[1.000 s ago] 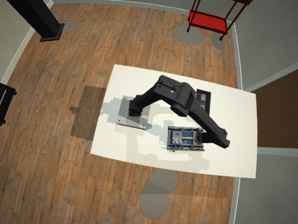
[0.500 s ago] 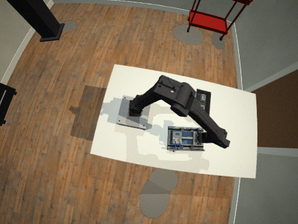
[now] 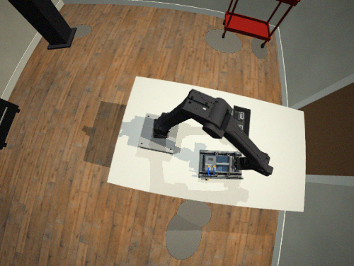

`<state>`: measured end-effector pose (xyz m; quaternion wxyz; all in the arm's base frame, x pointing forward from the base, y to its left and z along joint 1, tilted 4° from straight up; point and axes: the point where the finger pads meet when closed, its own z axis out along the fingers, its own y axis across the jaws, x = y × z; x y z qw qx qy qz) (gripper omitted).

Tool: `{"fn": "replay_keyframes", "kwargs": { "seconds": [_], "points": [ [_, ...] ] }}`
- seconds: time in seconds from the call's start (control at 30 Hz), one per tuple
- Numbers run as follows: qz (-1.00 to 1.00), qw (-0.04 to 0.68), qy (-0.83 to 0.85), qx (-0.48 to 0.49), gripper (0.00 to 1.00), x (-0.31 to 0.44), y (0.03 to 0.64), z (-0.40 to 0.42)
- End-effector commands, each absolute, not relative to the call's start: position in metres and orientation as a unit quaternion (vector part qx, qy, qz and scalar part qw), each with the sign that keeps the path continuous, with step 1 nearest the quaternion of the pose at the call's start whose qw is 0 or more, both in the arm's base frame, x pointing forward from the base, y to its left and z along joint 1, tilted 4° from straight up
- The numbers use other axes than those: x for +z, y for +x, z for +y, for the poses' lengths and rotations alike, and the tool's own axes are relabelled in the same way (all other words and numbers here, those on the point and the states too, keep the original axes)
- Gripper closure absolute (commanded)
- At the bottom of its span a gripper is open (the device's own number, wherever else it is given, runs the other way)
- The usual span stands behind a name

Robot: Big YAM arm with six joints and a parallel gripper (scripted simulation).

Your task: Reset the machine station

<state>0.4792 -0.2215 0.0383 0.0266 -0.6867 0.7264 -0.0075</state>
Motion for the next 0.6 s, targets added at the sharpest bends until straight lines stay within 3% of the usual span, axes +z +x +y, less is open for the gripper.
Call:
{"fn": "replay_keyframes", "kwargs": {
  "seconds": [0.0,0.57],
  "points": [
    [0.728,0.044,-0.682,-0.049,1.0,0.0707,0.5018,-0.2303],
    [0.729,0.044,-0.682,-0.051,1.0,0.0723,0.5028,-0.2312]
  ]
}}
